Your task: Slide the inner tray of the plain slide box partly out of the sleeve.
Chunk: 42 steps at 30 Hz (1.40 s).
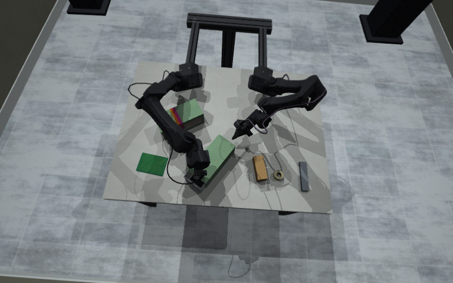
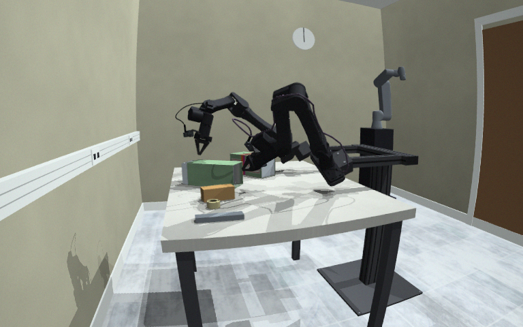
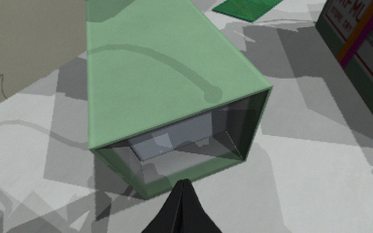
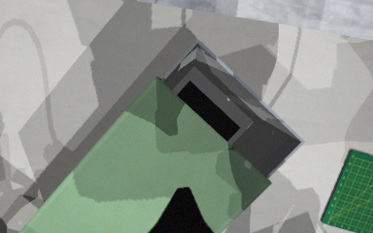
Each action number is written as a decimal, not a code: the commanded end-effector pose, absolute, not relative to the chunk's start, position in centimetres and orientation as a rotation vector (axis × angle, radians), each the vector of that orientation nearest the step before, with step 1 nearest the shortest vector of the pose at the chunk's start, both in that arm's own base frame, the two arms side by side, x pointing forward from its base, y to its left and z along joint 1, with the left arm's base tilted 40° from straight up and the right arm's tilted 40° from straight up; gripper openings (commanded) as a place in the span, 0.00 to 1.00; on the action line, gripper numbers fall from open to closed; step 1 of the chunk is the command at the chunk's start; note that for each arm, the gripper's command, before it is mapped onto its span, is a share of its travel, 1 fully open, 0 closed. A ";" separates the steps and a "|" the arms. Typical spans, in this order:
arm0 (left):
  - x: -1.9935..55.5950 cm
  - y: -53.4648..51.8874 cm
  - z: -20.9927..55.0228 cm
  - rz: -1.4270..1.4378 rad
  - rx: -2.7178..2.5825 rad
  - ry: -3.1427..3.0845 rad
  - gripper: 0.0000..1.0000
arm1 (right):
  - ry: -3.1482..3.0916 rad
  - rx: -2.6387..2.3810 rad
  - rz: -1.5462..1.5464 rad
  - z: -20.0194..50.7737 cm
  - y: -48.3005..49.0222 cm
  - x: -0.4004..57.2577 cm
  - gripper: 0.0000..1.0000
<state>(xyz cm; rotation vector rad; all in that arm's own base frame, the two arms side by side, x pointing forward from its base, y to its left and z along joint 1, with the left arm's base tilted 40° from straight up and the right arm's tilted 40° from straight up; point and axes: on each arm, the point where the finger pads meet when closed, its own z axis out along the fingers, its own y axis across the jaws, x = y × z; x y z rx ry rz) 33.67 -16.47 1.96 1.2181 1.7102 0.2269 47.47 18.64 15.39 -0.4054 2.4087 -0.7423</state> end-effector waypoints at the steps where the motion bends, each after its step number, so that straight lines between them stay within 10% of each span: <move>1: 33.8 -18.2 3.5 0.191 1.210 1.649 0.01 | 2.355 -0.411 -0.694 17.6 20.7 47.4 0.01; 42: 31.7 -17.0 3.0 0.195 1.240 1.701 0.01 | 2.339 -0.395 -0.687 19.3 20.2 47.2 0.01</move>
